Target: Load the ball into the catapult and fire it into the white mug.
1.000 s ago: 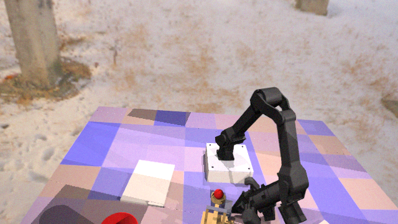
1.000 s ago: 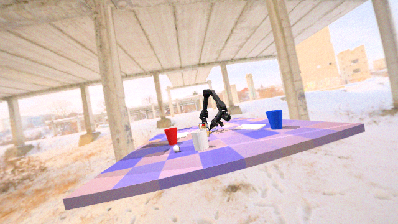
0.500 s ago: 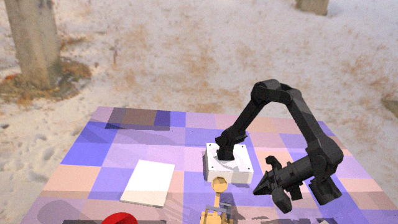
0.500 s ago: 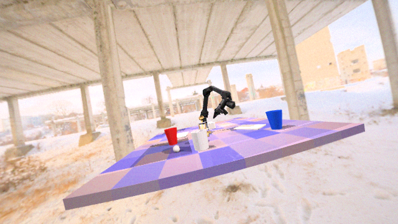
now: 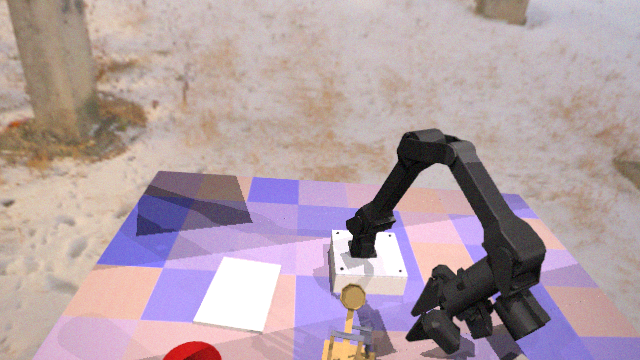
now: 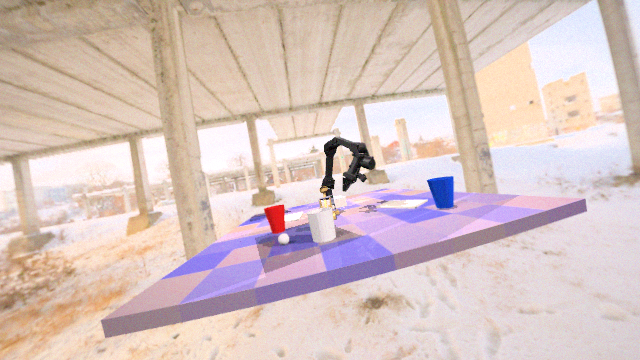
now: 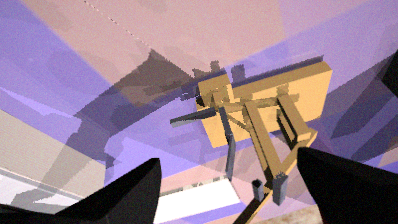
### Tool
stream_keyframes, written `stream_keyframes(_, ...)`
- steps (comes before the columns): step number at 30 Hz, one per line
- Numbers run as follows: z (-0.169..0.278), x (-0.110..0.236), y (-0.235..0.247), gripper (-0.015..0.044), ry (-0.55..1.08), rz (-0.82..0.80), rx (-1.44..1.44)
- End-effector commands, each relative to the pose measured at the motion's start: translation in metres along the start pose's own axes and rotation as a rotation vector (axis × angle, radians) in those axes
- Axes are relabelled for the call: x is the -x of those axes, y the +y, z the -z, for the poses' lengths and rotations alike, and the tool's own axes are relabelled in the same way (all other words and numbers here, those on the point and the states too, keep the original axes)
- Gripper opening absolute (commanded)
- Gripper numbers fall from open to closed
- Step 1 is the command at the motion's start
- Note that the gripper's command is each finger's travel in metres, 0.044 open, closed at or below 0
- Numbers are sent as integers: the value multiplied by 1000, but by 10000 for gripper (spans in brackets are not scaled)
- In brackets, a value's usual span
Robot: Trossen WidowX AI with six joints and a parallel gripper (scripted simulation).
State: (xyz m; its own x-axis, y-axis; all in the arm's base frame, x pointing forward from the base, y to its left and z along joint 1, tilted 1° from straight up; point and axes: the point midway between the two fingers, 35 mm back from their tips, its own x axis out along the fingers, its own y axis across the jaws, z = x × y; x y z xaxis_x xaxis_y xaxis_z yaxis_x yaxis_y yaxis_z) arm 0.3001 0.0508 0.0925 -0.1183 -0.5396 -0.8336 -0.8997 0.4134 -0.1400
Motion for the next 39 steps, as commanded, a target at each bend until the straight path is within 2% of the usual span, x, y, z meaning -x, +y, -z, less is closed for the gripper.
stream_keyframes(1,-1,3,-16,420,-66,-12,-100)
stream_keyframes(2,-1,4,-21,440,-83,-15,-127)
stream_keyframes(20,15,21,-123,440,-392,-60,-649)
stream_keyframes(39,86,42,-237,440,-720,-46,-1167)
